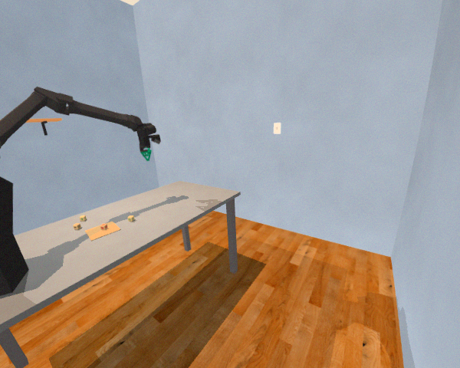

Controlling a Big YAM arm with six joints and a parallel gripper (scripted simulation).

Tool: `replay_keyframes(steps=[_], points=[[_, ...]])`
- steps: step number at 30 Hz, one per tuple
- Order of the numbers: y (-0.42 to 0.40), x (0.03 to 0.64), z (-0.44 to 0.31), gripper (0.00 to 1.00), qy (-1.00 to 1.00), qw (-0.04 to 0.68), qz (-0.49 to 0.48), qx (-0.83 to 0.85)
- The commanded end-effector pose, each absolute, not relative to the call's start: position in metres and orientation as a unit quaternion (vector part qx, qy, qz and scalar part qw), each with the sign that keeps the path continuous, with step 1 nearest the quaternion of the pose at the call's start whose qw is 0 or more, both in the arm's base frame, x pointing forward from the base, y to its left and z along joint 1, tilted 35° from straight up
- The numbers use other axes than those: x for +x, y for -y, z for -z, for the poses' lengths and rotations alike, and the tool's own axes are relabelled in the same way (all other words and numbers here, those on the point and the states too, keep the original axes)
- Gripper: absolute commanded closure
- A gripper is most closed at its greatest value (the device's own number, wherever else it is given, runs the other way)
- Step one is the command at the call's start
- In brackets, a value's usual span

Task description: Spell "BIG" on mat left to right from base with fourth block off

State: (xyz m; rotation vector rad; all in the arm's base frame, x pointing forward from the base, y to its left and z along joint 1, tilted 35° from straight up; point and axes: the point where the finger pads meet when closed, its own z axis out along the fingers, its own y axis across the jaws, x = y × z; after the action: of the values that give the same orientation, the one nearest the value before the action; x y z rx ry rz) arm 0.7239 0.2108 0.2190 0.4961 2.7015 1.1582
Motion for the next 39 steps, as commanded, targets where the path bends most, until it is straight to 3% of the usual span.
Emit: replay_keyframes(steps=[1, 23, 34, 39], points=[[-0.207, 0.725, -0.228, 0.00, -0.902, 0.087, -0.389, 0.166], [-0.229, 0.715, -0.245, 0.00, -0.902, 0.103, -0.386, 0.161], [-0.302, 0.663, -0.195, 0.00, -0.918, 0.101, -0.327, 0.200], [-0.355, 0.599, -0.150, 0.00, -0.924, 0.117, -0.277, 0.237]])
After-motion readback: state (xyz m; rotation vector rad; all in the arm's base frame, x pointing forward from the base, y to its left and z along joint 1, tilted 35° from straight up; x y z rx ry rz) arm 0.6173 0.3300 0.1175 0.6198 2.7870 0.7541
